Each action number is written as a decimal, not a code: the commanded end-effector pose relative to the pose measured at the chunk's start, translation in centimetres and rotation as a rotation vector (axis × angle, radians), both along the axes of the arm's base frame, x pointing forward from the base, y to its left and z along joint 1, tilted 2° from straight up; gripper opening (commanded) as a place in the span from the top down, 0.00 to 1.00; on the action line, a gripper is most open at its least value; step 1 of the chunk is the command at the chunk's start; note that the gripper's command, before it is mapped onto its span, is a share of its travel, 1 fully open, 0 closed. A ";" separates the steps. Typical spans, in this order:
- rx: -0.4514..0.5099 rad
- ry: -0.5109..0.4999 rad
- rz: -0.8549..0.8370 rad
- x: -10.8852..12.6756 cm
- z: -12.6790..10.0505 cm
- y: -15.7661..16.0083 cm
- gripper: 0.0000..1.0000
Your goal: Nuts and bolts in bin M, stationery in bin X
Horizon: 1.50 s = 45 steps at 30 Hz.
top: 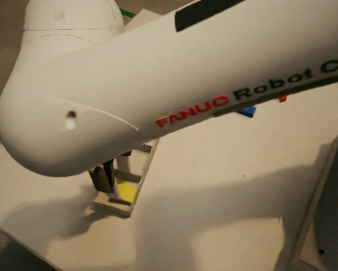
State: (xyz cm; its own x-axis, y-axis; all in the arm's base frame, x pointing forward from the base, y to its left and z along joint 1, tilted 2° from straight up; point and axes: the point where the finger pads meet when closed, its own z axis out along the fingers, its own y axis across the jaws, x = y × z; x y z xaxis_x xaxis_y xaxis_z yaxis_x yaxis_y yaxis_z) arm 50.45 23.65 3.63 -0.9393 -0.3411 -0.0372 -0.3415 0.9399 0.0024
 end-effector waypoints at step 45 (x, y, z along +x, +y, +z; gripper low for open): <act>0.000 0.000 0.000 -0.4 12.3 -0.2 0.00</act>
